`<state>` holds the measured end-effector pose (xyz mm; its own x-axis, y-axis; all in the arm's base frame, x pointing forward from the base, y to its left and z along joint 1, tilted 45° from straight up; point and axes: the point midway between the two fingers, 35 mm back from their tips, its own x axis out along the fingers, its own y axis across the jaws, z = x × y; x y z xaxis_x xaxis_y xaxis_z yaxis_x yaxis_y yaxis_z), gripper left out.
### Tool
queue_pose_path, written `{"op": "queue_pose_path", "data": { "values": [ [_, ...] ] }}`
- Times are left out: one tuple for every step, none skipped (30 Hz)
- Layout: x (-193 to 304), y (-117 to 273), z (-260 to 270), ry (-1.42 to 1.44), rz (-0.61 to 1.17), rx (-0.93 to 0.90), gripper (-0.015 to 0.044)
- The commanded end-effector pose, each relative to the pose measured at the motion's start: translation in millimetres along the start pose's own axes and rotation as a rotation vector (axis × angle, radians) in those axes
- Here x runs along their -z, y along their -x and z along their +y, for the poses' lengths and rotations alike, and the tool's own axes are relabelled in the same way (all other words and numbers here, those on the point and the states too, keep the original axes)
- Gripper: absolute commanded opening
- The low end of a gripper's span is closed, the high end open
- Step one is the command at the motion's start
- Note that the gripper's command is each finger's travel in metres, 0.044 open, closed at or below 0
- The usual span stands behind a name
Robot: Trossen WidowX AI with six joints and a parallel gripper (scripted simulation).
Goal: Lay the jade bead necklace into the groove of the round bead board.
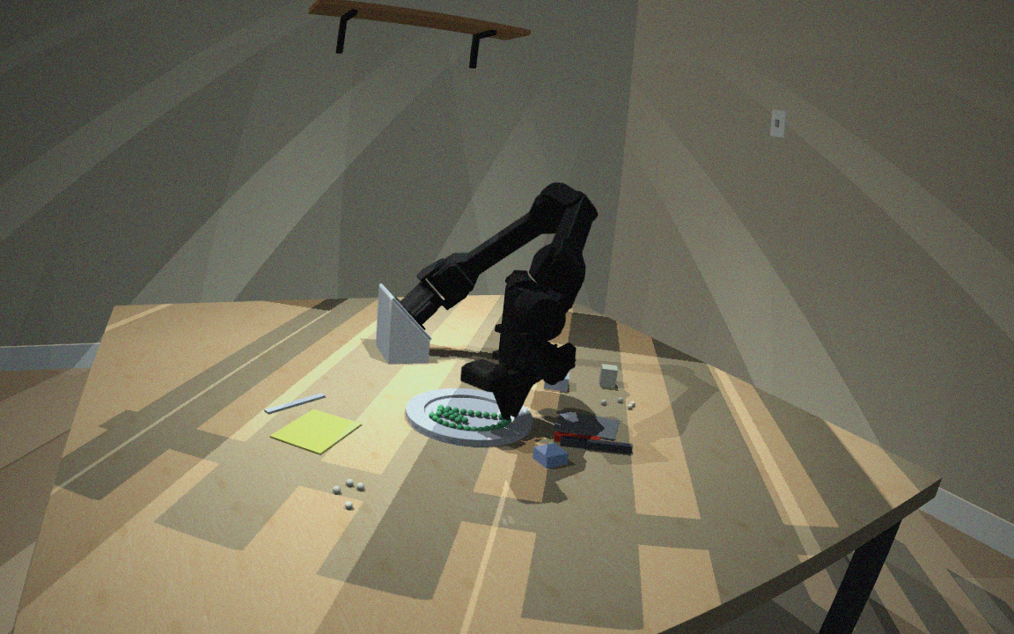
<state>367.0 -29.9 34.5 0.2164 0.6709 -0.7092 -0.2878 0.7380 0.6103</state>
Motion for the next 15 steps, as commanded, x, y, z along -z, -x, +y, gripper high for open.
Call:
{"op": "queue_pose_path", "data": {
  "values": [
    [-0.2, 0.2, -0.1, 0.001, 0.0, 0.0, 0.0157],
    [-0.2, 0.2, -0.1, 0.001, 0.0, 0.0, 0.0184],
    [-0.2, 0.2, -0.1, 0.001, 0.0, 0.0, 0.021],
    [-0.2, 0.2, -0.1, 0.001, 0.0, 0.0, 0.0236],
    [-0.2, 0.2, -0.1, 0.001, 0.0, 0.0, 0.0263],
    [-0.2, 0.2, -0.1, 0.001, 0.0, 0.0, 0.0289],
    [-0.2, 0.2, -0.1, 0.001, 0.0, 0.0, 0.0315],
    [0.0, 0.6, 0.0, 0.0, 0.0, 0.0, 0.0341],
    [0.3, 1.9, 0.4, -0.001, 0.001, -0.001, 0.0368],
    [0.9, 3.8, 0.9, -0.002, 0.003, -0.003, 0.0394],
    [1.2, 5.1, 1.3, -0.003, 0.004, -0.005, 0.042],
    [1.3, 1.7, 0.5, -0.005, 0.004, -0.004, 0.044],
    [1.3, 3.3, 0.5, -0.004, 0.005, -0.004, 0.044],
    [1.3, 5.0, 0.5, -0.004, 0.005, -0.005, 0.044],
    [1.3, 5.5, 0.5, -0.003, 0.005, -0.005, 0.044]
  ]
}}
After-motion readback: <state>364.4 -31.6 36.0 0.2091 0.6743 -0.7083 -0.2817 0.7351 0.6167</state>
